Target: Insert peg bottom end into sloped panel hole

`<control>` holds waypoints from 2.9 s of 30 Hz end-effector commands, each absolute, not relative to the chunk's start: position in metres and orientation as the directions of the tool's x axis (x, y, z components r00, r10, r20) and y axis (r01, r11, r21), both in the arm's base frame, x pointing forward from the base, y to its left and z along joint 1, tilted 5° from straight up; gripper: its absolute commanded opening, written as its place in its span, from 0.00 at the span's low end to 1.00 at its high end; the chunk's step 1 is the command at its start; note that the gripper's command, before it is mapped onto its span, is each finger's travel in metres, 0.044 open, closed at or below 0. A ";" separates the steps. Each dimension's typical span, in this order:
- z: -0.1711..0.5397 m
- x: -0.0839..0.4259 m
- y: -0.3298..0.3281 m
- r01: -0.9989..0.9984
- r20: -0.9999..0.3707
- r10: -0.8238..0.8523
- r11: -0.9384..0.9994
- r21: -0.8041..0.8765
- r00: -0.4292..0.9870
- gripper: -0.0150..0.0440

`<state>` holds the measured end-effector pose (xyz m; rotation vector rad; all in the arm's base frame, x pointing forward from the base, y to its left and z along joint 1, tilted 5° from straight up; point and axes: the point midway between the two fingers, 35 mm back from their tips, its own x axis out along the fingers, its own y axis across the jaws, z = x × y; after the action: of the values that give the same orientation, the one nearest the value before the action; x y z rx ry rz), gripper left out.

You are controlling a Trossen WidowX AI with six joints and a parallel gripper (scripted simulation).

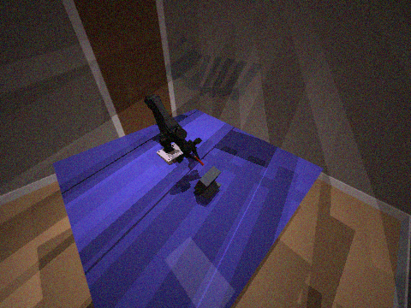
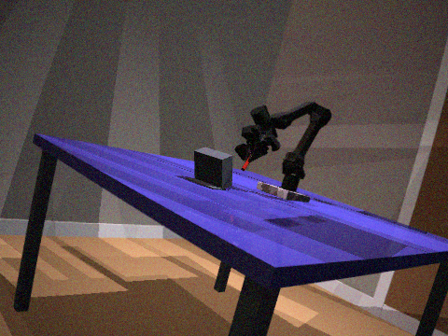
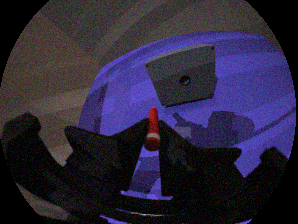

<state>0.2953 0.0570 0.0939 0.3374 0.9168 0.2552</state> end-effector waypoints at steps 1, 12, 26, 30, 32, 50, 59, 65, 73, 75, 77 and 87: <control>0.093 0.294 0.053 -0.083 -0.715 0.357 0.918 0.388 0.601 0.25; 0.093 0.293 0.043 -0.104 -0.677 0.351 0.920 0.377 0.647 0.25; 0.093 0.290 0.031 -0.128 -0.626 0.338 0.926 0.356 0.703 0.25; 0.094 0.289 0.028 -0.134 -0.611 0.333 0.928 0.348 0.718 0.25; 0.094 0.288 0.026 -0.137 -0.603 0.331 0.929 0.344 0.726 0.25; 0.094 0.282 0.012 -0.162 -0.534 0.305 0.941 0.298 0.789 0.25; 0.094 0.280 0.007 -0.169 -0.506 0.292 0.946 0.276 0.812 0.25; 0.093 0.283 0.006 -0.170 -0.500 0.289 0.948 0.270 0.816 0.25; 0.091 0.289 0.006 -0.172 -0.492 0.285 0.950 0.261 0.823 0.25; 0.091 0.290 0.006 -0.173 -0.489 0.284 0.950 0.259 0.825 0.25; 0.090 0.291 0.006 -0.173 -0.487 0.282 0.951 0.257 0.826 0.25; 0.088 0.298 0.005 -0.176 -0.476 0.277 0.953 0.246 0.835 0.25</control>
<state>0.2957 0.0055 0.0888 0.2020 0.5362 0.2443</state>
